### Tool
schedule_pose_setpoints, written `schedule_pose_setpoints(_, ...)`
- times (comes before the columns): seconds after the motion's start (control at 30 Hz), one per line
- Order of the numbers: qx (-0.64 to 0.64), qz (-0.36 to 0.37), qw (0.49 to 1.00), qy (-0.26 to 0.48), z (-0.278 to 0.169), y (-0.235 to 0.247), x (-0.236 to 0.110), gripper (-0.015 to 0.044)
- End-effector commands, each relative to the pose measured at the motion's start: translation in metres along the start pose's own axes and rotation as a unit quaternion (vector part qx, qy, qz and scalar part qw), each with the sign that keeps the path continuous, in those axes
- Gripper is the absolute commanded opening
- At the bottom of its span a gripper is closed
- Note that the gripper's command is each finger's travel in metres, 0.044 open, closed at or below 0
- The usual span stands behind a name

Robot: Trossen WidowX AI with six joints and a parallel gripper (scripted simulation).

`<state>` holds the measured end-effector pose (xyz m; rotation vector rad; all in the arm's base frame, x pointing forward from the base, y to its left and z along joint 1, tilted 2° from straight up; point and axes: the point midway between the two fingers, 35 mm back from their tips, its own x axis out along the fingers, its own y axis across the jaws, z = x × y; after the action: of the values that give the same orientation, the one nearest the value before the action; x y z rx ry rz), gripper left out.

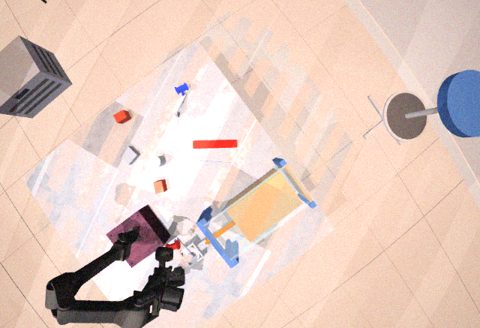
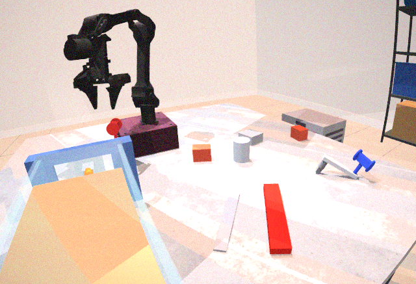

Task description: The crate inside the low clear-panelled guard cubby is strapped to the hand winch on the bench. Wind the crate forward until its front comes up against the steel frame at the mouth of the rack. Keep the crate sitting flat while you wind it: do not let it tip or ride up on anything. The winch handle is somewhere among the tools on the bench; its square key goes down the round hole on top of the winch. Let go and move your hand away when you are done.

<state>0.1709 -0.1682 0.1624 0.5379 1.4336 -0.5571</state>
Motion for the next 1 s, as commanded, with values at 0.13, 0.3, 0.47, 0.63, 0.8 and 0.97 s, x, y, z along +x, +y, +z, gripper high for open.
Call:
schedule_pose_setpoints(0.13, -0.206, 0.003, 0.979, 0.002, -0.015, 0.013, 0.008, 0.0440)
schedule_pose_setpoints(0.3, -0.206, 0.003, 0.979, 0.002, -0.015, 0.013, 0.008, 0.0440)
schedule_pose_setpoints(0.47, -0.206, 0.003, 0.979, 0.002, -0.015, 0.013, 0.009, 0.0440)
schedule_pose_setpoints(0.63, -0.206, 0.003, 0.979, 0.002, -0.014, 0.013, 0.017, 0.0440)
schedule_pose_setpoints(0.8, -0.206, 0.003, 0.979, 0.002, -0.013, 0.013, 0.025, 0.0440)
schedule_pose_setpoints(0.97, -0.206, 0.003, 0.979, 0.001, -0.012, 0.013, 0.033, 0.0440)
